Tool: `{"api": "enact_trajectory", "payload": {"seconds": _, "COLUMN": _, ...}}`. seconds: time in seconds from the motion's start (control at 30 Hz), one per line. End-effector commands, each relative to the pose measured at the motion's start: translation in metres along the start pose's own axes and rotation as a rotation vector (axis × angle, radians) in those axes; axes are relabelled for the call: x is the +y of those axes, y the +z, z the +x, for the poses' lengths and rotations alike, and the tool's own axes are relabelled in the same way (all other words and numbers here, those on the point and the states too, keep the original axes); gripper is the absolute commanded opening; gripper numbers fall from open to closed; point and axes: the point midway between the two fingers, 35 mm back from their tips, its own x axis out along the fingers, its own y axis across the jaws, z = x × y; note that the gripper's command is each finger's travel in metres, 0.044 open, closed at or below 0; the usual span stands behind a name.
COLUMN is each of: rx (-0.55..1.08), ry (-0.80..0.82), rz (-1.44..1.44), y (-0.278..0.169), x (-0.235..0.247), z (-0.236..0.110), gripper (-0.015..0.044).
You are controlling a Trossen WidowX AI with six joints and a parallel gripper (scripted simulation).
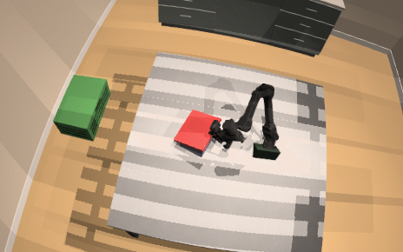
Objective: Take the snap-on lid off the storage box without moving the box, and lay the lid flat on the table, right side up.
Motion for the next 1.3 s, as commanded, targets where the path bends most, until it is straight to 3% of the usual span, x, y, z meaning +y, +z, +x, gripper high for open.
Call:
{"api": "enact_trajectory", "payload": {"seconds": 0.0, "rx": -0.004, "ry": 0.001, "rz": 0.004, "y": 0.001, "x": 0.006, "z": -0.002, "gripper": 0.0000}}
{"api": "enact_trajectory", "payload": {"seconds": 1.27, "rx": -0.004, "ry": 0.001, "rz": 0.005, "y": 0.001, "x": 0.065, "z": -0.009, "gripper": 0.0000}}
